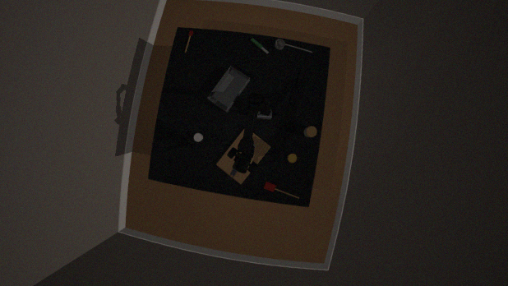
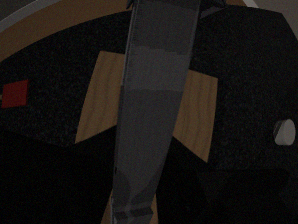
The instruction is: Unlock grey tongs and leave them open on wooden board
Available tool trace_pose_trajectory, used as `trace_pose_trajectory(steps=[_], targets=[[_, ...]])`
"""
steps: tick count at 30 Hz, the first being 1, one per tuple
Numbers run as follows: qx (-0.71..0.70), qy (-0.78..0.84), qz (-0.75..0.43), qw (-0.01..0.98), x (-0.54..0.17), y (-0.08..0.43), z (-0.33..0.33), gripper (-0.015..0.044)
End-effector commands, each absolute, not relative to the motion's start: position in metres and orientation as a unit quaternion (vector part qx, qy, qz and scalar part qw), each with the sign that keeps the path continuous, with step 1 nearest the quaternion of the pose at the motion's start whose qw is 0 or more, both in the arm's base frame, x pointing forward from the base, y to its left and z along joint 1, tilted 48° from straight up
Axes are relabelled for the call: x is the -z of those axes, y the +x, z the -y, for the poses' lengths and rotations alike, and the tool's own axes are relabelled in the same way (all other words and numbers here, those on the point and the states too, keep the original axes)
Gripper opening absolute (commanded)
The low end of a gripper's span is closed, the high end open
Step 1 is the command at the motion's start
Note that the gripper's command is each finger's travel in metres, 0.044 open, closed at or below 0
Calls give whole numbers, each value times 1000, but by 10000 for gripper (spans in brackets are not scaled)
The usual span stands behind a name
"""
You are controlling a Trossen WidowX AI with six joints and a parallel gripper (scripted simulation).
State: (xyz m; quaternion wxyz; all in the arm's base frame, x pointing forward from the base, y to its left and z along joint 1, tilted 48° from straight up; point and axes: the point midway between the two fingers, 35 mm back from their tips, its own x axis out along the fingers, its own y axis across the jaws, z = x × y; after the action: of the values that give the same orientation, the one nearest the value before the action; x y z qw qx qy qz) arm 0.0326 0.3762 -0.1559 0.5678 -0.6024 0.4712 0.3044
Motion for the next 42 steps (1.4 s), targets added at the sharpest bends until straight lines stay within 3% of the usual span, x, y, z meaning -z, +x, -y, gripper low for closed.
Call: trace_pose_trajectory(steps=[1, 42], targets=[[-288, -608, -489, 556, 158, 33, -376, -150], [-127, -655, -602, 439, 142, 42, -350, -150]])
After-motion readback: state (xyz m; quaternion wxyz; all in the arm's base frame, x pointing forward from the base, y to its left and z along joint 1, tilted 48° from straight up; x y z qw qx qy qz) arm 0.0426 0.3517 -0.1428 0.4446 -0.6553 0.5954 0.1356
